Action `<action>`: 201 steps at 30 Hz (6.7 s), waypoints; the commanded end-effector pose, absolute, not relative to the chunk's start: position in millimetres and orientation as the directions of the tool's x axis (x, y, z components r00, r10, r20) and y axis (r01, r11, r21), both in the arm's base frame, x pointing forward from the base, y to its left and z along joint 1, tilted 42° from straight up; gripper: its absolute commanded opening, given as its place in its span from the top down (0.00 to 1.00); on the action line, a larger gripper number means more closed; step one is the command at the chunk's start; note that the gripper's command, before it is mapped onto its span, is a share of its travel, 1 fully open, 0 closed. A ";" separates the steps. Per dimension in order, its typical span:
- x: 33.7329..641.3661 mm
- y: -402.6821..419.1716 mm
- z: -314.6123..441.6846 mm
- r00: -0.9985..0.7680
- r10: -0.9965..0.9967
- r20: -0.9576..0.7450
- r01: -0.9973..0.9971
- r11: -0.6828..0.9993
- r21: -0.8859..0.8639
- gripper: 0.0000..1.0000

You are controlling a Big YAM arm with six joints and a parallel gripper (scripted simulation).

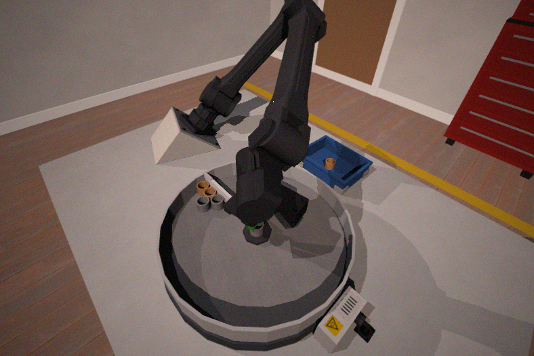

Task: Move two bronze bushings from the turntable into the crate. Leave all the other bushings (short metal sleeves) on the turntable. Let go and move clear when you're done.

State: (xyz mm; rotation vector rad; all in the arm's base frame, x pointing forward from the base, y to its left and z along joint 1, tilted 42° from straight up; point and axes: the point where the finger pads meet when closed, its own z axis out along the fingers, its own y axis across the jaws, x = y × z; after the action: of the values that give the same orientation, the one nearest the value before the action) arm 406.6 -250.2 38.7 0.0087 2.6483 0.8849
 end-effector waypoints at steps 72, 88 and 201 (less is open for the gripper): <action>406.2 -290.7 83.5 -0.922 0.101 -0.374 -0.127 0.832 0.540 0.86; 398.8 -301.2 95.0 -0.917 0.113 -0.382 -0.118 0.840 0.530 0.86; 271.6 -297.0 21.0 -0.924 0.094 -0.371 -0.127 0.839 0.529 0.87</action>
State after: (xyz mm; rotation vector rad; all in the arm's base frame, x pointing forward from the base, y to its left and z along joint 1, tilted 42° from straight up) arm 258.6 -273.1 7.5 0.0125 2.6399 0.8768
